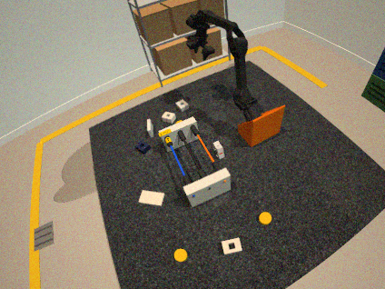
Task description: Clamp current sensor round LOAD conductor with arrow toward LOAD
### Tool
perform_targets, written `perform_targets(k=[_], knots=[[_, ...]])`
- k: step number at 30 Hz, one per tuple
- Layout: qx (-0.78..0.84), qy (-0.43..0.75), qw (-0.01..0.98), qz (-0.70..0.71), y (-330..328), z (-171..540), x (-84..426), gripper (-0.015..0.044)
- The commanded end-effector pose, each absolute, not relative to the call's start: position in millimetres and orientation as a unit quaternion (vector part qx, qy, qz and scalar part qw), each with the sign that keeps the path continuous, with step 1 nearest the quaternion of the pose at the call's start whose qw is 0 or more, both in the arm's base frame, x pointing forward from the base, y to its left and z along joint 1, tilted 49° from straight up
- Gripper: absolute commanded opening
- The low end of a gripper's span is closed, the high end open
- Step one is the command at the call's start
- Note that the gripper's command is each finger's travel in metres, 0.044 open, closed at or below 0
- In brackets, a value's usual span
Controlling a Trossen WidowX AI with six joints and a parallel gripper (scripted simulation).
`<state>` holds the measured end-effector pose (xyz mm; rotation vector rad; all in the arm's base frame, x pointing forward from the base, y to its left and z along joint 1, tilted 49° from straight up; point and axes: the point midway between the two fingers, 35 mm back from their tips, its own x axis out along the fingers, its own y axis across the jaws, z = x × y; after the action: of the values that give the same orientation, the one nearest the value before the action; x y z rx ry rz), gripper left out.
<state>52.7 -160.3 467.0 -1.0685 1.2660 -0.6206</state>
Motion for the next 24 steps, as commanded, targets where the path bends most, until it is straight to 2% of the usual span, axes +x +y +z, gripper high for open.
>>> perform_targets(k=[1,2,11,17,24], knots=[[-0.467,0.550,0.637,-0.273,-161,467,55,0.0426],[-0.466,0.537,0.646,-0.277,-164,466,61,0.0440],[-0.394,0.310,0.817,-0.285,-178,440,182,0.0440],[-0.292,0.166,0.914,-0.227,-141,407,256,0.0440],[-0.169,0.060,0.974,-0.138,-83,370,301,0.0440]])
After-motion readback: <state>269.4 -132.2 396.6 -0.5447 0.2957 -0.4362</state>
